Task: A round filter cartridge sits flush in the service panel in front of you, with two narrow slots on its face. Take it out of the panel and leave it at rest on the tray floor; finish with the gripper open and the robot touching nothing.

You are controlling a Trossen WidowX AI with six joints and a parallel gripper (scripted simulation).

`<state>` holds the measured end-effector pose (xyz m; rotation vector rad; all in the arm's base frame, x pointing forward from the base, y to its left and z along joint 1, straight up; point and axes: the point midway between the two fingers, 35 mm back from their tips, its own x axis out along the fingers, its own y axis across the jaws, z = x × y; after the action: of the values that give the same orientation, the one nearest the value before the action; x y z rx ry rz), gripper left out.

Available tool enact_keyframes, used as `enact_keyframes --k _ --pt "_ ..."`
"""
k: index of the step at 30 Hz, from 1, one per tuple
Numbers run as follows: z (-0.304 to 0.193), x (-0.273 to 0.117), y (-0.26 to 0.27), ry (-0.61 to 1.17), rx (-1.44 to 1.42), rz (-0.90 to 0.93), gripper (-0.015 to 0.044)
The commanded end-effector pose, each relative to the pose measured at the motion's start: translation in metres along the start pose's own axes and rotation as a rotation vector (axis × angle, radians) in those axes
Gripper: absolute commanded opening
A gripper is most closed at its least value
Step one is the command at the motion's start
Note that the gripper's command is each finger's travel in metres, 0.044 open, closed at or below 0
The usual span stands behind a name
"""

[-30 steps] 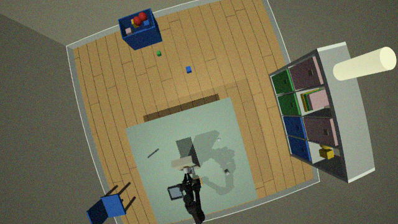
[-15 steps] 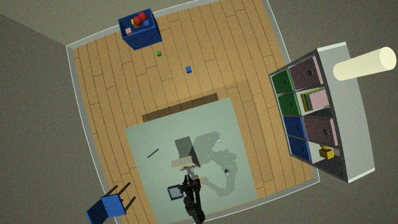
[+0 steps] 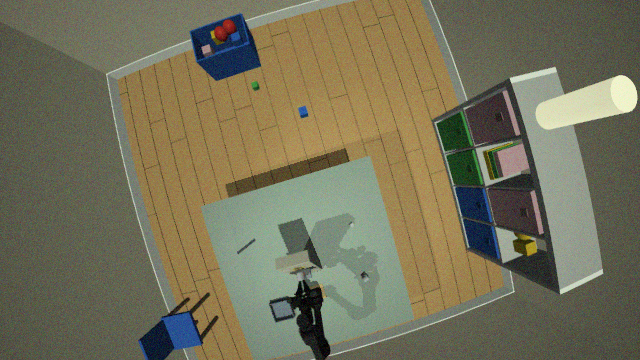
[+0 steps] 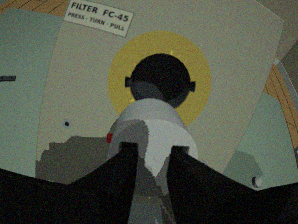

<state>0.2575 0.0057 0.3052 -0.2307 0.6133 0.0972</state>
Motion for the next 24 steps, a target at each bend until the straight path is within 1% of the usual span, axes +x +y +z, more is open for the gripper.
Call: enact_keyframes --k 1,14,17,18,24 --pt "-0.010 -0.003 0.002 -0.022 0.002 -0.004 0.0000" --pt "-0.048 0.005 0.012 -0.021 0.002 -0.004 0.0000" --pt "-0.042 0.006 0.010 0.002 0.000 0.000 0.0079" --pt "-0.042 0.006 0.010 0.002 0.000 0.000 0.0089" --pt "-0.042 0.006 0.010 0.002 0.000 0.000 0.0089"
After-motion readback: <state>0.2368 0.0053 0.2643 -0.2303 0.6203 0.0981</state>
